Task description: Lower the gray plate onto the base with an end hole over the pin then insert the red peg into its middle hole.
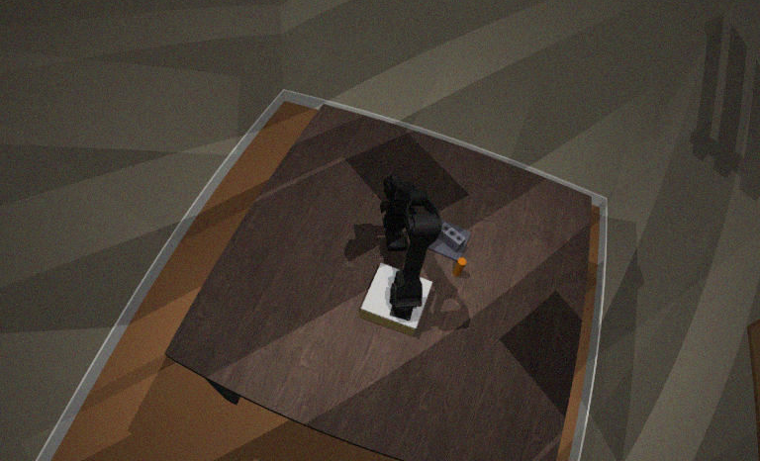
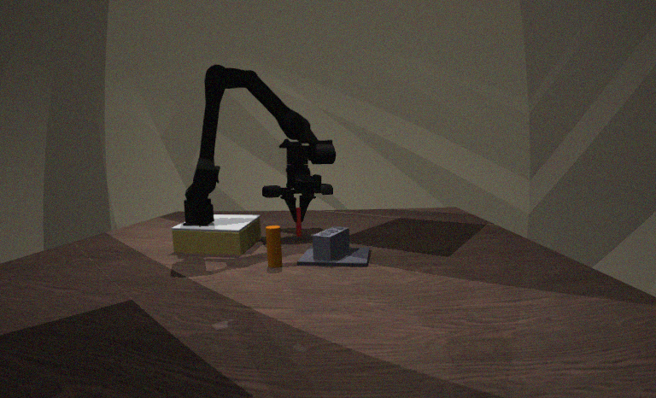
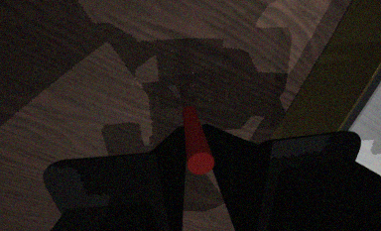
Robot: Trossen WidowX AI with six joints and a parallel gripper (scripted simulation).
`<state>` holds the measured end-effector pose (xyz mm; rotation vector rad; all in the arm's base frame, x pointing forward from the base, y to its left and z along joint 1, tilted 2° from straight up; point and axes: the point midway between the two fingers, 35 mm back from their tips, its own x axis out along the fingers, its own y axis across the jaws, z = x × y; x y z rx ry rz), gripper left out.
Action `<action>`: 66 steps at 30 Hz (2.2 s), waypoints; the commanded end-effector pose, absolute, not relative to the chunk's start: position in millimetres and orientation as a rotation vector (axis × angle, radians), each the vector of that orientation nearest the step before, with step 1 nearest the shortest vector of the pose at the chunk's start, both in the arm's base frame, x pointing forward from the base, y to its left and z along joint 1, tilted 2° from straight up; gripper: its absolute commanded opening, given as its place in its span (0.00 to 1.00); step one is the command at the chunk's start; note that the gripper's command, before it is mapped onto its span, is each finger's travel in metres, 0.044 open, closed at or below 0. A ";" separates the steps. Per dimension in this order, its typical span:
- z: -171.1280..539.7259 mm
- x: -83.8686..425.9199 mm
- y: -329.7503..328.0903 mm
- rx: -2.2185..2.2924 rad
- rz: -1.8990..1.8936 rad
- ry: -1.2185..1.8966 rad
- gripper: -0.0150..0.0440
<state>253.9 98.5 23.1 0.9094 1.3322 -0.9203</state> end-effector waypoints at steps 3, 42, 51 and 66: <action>43.4 259.0 100.8 0.918 -0.913 1.320 0.25; 92.0 283.6 61.4 0.891 -0.907 1.336 0.25; 94.3 296.7 39.2 0.895 -0.908 1.332 0.25; 97.9 314.4 2.1 0.897 -0.890 1.323 0.25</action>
